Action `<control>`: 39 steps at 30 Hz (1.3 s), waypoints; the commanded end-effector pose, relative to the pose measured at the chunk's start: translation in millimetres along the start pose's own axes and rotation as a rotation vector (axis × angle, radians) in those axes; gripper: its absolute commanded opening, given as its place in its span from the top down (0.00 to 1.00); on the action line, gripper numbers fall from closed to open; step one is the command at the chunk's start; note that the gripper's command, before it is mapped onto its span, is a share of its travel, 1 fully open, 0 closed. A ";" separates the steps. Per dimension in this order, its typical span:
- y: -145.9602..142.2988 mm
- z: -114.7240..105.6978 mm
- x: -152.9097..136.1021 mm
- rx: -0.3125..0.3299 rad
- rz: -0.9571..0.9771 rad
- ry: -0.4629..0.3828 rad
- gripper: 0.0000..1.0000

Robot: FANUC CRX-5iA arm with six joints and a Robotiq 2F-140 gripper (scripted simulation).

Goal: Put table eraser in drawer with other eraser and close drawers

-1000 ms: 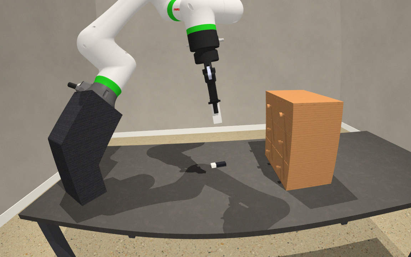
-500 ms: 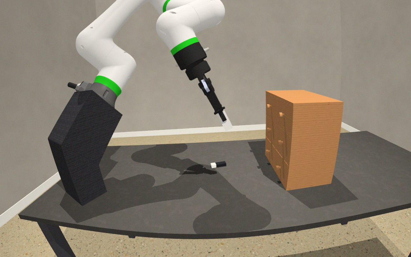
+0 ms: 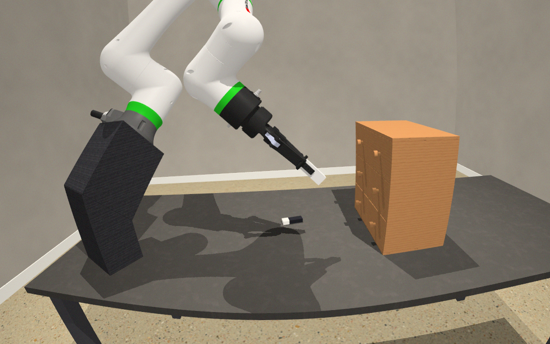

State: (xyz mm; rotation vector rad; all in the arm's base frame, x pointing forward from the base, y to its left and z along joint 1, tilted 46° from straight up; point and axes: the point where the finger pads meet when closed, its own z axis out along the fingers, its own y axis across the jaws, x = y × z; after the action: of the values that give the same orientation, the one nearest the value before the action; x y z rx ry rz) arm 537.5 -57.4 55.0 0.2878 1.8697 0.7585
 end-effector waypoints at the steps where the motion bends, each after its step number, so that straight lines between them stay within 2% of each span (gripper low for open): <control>1: -1.2 14.6 -2.8 0.005 -0.004 -0.137 1.00; 9: -1.5 34.0 -3.6 0.005 -0.004 -0.304 1.00; 11: -1.5 34.0 -3.6 0.005 -0.004 -0.304 1.00; 19: -1.7 46.2 -4.0 0.005 -0.005 -0.409 1.00; 26: -1.7 51.2 -4.2 0.005 -0.005 -0.452 1.00; 35: -1.8 52.0 -4.1 0.005 -0.005 -0.459 1.00; 36: -1.8 52.0 -4.1 0.005 -0.005 -0.459 0.80; 39: -1.8 52.0 -4.1 0.005 -0.005 -0.459 0.80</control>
State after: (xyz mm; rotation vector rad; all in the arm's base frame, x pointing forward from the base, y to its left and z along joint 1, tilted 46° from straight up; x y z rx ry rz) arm 586.1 -41.8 44.2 0.4220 1.4378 0.6216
